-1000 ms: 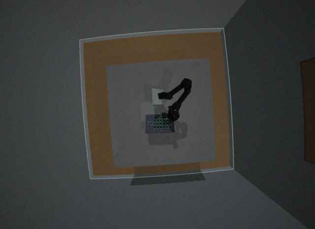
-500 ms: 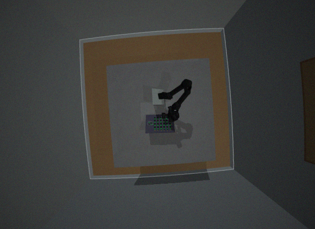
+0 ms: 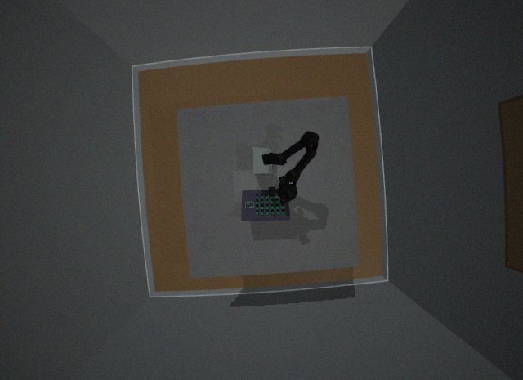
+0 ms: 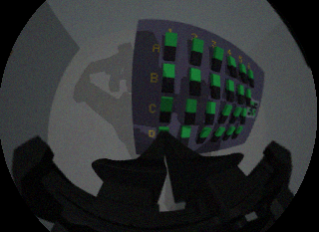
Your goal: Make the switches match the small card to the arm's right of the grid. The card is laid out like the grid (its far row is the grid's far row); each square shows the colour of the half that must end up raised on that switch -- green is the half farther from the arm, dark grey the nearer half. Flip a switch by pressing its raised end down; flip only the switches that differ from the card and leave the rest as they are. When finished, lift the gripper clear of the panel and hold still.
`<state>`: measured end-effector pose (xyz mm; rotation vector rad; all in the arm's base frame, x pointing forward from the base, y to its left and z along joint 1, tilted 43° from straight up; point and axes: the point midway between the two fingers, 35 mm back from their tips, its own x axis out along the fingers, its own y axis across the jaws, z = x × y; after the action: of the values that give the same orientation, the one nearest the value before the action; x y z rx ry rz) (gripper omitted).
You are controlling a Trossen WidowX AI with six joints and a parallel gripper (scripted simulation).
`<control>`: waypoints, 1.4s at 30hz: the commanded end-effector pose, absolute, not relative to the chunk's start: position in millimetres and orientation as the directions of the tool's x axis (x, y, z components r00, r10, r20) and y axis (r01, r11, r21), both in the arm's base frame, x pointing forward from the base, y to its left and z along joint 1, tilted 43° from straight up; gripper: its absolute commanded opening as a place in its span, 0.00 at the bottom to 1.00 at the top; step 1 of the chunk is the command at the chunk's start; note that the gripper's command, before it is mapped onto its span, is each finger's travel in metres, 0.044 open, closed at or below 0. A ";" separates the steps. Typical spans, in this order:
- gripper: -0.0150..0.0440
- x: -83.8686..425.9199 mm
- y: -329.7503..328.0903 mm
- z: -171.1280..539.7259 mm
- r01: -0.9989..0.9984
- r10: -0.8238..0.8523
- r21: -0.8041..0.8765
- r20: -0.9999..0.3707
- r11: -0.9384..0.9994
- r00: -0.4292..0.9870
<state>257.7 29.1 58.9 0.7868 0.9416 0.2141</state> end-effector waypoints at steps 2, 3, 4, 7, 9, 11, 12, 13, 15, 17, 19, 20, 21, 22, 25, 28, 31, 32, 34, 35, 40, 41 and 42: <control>0.25 257.2 28.9 57.9 0.167 0.485 0.686 -0.645 0.708 0.590; 0.25 257.2 28.9 57.9 0.167 0.485 0.686 -0.645 0.708 0.590; 0.25 257.3 28.9 57.8 0.167 0.485 0.686 -0.645 0.708 0.590; 0.25 257.6 29.1 57.6 0.167 0.485 0.686 -0.645 0.708 0.590; 0.25 257.7 29.2 57.4 0.167 0.485 0.686 -0.645 0.708 0.590; 0.25 257.9 29.4 57.2 0.167 0.485 0.686 -0.645 0.708 0.590; 0.25 258.0 29.4 57.1 0.167 0.485 0.686 -0.645 0.708 0.590; 0.25 258.0 29.5 57.0 0.167 0.485 0.686 -0.645 0.708 0.590; 0.25 258.2 29.6 56.9 0.167 0.485 0.686 -0.645 0.708 0.590; 0.25 258.4 29.8 56.7 0.167 0.485 0.686 -0.645 0.708 0.590; 0.25 258.5 29.9 56.5 0.167 0.485 0.686 -0.645 0.708 0.590; 0.25 258.6 29.9 56.5 0.167 0.485 0.686 -0.645 0.708 0.590; 0.25 258.7 30.0 56.4 0.167 0.485 0.686 -0.645 0.708 0.590; 0.25 258.8 30.1 56.3 0.167 0.485 0.686 -0.645 0.708 0.590; 0.25 259.0 30.3 56.0 0.167 0.485 0.686 -0.645 0.708 0.590; 0.25 259.3 30.5 55.8 0.166 0.485 0.686 -0.645 0.708 0.590; 0.25 259.5 30.6 55.5 0.166 0.485 0.686 -0.645 0.708 0.590; 0.25 259.6 30.7 55.4 0.166 0.485 0.686 -0.645 0.708 0.590; 0.25 259.7 30.8 55.3 0.166 0.485 0.686 -0.645 0.708 0.590; 0.25 259.8 30.9 55.2 0.166 0.485 0.686 -0.645 0.708 0.590; 0.25 260.2 31.2 54.8 0.166 0.485 0.686 -0.645 0.708 0.590; 0.25 260.3 31.3 54.7 0.166 0.486 0.686 -0.645 0.708 0.590; 0.25 260.4 31.4 54.6 0.166 0.486 0.686 -0.645 0.708 0.590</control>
<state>260.8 31.2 56.1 0.7854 0.9404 0.2147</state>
